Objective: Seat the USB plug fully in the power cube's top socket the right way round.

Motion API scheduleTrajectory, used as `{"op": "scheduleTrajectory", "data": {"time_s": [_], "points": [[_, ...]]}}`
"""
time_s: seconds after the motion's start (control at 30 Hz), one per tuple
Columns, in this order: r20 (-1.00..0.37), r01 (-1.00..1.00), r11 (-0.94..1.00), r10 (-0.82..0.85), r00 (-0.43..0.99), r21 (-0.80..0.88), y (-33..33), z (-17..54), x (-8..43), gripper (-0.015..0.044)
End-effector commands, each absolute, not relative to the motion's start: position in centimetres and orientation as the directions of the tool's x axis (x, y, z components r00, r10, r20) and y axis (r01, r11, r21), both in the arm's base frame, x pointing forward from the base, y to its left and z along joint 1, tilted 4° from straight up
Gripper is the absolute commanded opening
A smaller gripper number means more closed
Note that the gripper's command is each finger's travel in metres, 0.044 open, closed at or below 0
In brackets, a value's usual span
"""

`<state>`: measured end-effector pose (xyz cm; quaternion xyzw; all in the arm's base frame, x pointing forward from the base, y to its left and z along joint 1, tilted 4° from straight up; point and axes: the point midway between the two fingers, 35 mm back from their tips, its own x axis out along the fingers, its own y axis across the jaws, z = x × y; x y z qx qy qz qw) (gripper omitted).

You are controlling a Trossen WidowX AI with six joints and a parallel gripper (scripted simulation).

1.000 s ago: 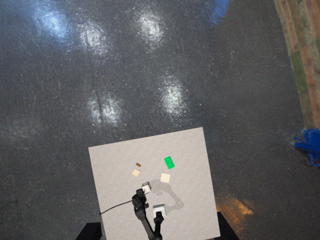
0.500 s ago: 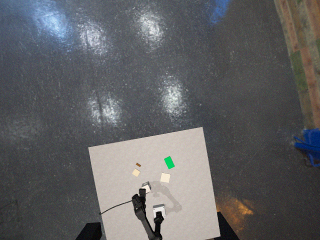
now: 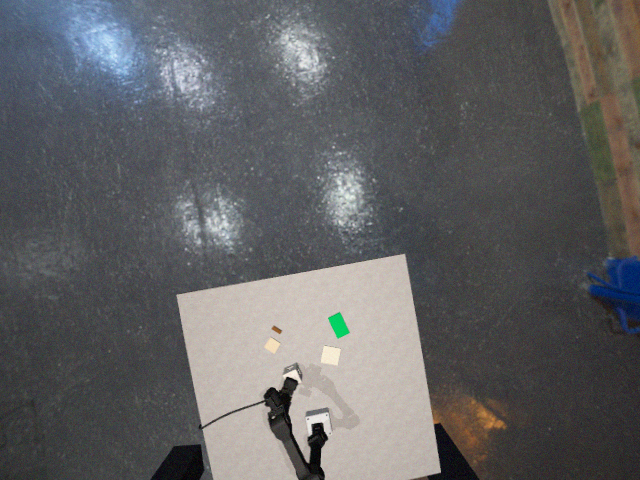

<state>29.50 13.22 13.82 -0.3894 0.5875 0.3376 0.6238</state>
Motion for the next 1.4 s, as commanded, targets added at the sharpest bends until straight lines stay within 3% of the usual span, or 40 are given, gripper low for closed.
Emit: {"op": "scheduleTrajectory", "data": {"time_s": [0.0, 0.7, 1.37], "points": [[-0.996, -0.826, 0.556, -0.038, 0.08, -0.087, 13.2, 13.77, 29.46, 0.0], [-0.996, -0.413, 0.908, -0.037, 0.08, -0.067, 13.2, 13.77, 29.46, 0.0], [-0.996, 0.095, 0.995, -0.037, 0.08, -0.03, 13.2, 13.77, 29.46, 0.0]]}}
